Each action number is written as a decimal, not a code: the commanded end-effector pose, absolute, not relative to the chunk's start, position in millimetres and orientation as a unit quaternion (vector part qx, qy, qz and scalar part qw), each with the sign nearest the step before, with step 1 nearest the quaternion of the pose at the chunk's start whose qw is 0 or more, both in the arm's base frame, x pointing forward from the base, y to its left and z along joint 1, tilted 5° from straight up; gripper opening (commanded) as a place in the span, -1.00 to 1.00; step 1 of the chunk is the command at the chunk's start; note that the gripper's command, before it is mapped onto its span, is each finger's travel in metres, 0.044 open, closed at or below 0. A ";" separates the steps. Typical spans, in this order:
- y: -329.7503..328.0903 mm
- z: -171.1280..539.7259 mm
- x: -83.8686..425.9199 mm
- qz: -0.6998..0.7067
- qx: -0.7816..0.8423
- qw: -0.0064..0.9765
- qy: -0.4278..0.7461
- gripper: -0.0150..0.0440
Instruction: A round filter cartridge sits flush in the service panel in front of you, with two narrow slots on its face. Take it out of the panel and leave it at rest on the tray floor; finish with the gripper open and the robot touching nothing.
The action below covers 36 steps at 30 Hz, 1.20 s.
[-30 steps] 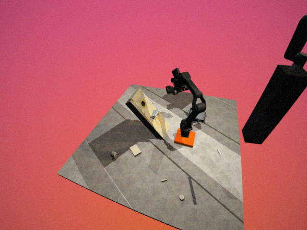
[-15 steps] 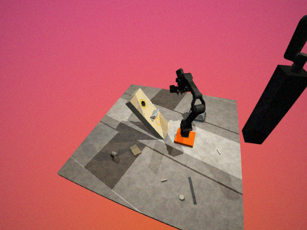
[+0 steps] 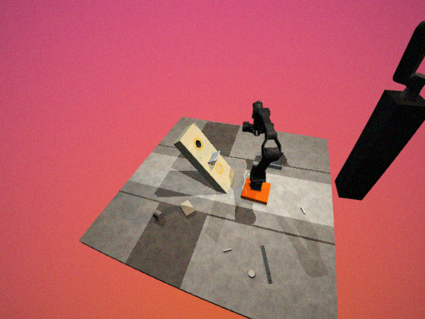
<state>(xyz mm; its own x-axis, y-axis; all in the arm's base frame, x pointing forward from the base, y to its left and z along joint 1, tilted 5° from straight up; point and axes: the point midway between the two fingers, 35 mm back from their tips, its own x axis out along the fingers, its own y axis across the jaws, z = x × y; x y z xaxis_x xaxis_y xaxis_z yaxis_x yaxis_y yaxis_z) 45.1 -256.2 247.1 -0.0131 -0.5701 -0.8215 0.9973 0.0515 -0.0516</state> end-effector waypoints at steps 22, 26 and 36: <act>-253.4 172.1 -56.5 -0.720 0.360 0.524 0.278 -0.49; -248.3 160.3 -71.7 -0.735 0.366 0.505 0.267 -0.49; -250.5 137.9 -78.6 -0.740 0.368 0.498 0.263 -0.49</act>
<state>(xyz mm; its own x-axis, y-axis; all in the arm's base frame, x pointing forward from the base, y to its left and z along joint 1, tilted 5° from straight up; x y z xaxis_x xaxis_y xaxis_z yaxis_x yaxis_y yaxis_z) -76.7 -249.2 150.6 -0.2359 -0.5464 -0.8036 0.9299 -0.3671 -0.0233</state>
